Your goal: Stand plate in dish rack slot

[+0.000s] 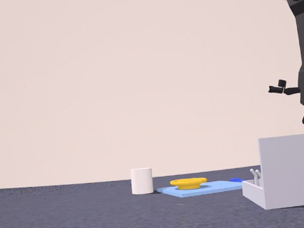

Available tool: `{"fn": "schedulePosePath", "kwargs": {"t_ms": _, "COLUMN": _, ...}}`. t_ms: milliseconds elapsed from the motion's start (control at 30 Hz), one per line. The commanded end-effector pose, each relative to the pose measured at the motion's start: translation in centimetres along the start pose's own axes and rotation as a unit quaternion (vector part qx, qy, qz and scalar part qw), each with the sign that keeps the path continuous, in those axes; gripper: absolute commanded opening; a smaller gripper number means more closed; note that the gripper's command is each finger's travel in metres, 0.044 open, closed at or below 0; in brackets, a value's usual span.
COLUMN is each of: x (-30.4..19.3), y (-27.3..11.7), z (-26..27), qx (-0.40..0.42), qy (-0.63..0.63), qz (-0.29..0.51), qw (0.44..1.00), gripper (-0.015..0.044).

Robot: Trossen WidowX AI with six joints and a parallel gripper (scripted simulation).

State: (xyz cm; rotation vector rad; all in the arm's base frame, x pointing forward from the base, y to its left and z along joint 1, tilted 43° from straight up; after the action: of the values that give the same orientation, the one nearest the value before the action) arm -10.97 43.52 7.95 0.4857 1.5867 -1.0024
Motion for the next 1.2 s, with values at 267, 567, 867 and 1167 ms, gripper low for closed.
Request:
{"fn": "schedulePosePath", "kwargs": {"t_ms": 267, "x": -2.7, "y": 6.4, "z": 5.6, "qx": 0.093, "qy": 0.071, "qz": -0.030, "qw": 0.993, "gripper": 0.0400}}
{"fn": "schedulePosePath", "kwargs": {"t_ms": 567, "x": -5.2, "y": 10.8, "z": 10.3, "qx": 0.166, "qy": 0.156, "qz": -0.028, "qw": 0.973, "gripper": 0.0400}}
{"fn": "schedulePosePath", "kwargs": {"t_ms": 867, "x": -6.9, "y": 14.5, "z": 15.8, "qx": 0.240, "qy": 0.259, "qz": -0.021, "qw": 0.935, "gripper": 0.0400}}
{"fn": "schedulePosePath", "kwargs": {"t_ms": 1167, "x": -8.4, "y": 17.0, "z": 21.4, "qx": 0.304, "qy": 0.369, "qz": 0.005, "qw": 0.878, "gripper": 0.0400}}
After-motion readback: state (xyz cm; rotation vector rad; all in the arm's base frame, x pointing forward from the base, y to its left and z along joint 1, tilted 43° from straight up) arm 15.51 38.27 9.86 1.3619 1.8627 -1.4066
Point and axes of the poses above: the point midway between the two fingers, 35 mm back from their tips, its own y axis out along the fingers, its own z axis across the jaws, x = y × z, the point moved 5 cm from there along -y, back along the fingers, and after that the axes turned 4 degrees about -y, right-handed, at the moved point
